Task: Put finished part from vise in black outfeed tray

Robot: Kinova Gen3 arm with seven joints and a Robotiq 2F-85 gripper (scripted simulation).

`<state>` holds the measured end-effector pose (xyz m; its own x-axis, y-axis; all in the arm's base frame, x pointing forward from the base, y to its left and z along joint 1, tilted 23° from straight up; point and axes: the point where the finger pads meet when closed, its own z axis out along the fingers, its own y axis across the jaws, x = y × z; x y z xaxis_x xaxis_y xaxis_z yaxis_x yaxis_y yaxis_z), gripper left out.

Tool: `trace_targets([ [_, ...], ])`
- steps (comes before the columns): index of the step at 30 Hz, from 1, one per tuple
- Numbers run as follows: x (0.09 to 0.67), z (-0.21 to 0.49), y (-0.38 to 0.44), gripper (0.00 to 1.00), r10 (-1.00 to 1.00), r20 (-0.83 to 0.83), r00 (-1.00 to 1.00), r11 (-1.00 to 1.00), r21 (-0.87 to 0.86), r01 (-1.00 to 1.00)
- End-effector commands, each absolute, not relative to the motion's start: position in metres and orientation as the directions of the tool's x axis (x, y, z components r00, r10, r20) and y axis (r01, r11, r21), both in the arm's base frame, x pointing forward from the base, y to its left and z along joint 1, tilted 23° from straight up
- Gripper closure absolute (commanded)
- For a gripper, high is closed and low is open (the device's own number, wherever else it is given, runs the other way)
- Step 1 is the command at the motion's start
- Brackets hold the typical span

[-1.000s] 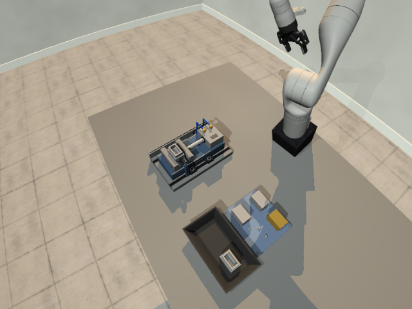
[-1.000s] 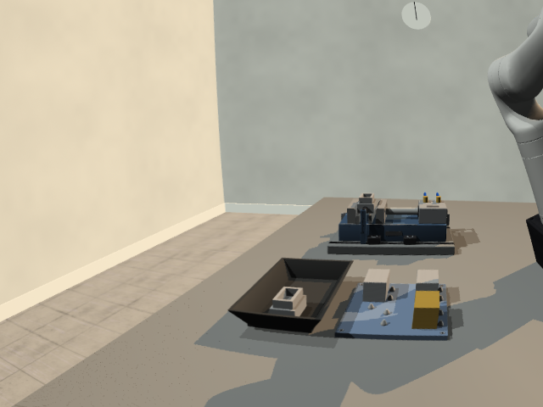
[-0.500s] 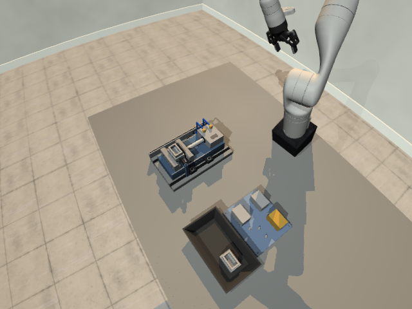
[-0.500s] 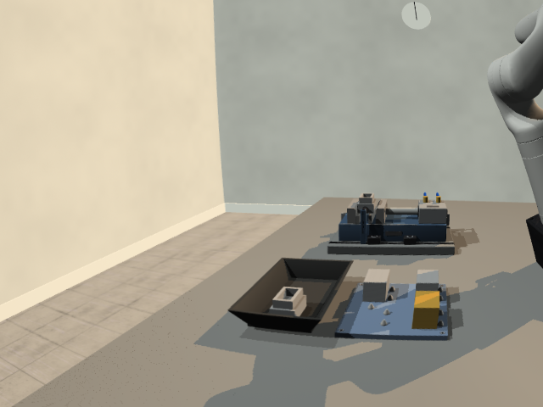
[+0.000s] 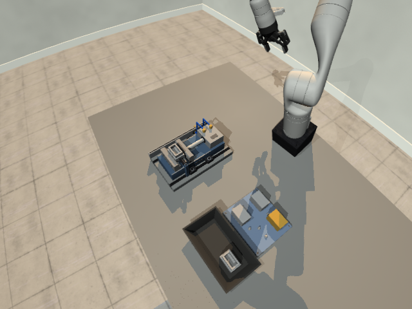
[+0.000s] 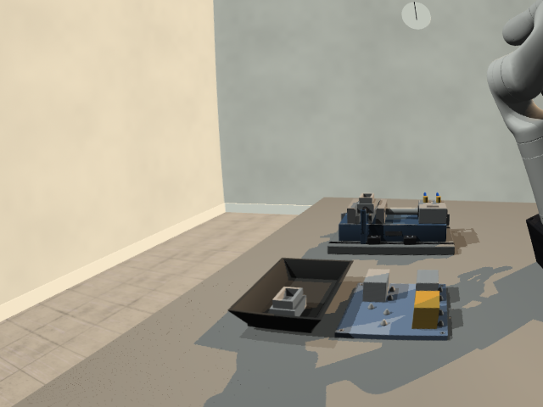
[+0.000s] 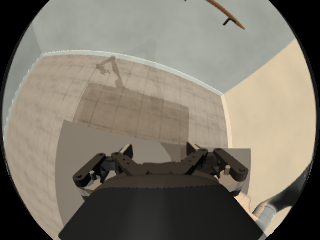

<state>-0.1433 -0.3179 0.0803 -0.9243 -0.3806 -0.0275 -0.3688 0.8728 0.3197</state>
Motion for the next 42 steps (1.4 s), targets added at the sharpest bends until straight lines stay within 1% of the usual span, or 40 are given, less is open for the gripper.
trace_targets([
  [1,-0.141,0.081,-0.319,0.00,-0.388,-0.026,-0.921,0.870,0.320,-0.376],
  [4,-0.141,0.081,-0.319,0.00,-0.388,-0.026,-0.921,0.870,0.320,-0.376],
  [5,-0.116,0.086,-0.332,0.00,-0.440,-0.034,-0.897,0.856,0.285,-0.431],
  [15,-0.116,0.086,-0.332,0.00,-0.440,-0.034,-0.897,0.856,0.285,-0.431],
  [16,-0.090,0.091,-0.343,0.00,-0.490,-0.042,-0.871,0.838,0.250,-0.484],
  [26,-0.090,0.091,-0.343,0.00,-0.490,-0.042,-0.871,0.838,0.250,-0.484],
  [27,-0.063,0.096,-0.352,0.00,-0.539,-0.048,-0.841,0.817,0.216,-0.535],
  [38,-0.063,0.096,-0.352,0.00,-0.539,-0.048,-0.841,0.817,0.216,-0.535],
  [39,-0.037,0.102,-0.359,0.00,-0.585,-0.054,-0.809,0.791,0.182,-0.584],
  [42,-0.037,0.102,-0.359,0.00,-0.585,-0.054,-0.809,0.791,0.182,-0.584],
])
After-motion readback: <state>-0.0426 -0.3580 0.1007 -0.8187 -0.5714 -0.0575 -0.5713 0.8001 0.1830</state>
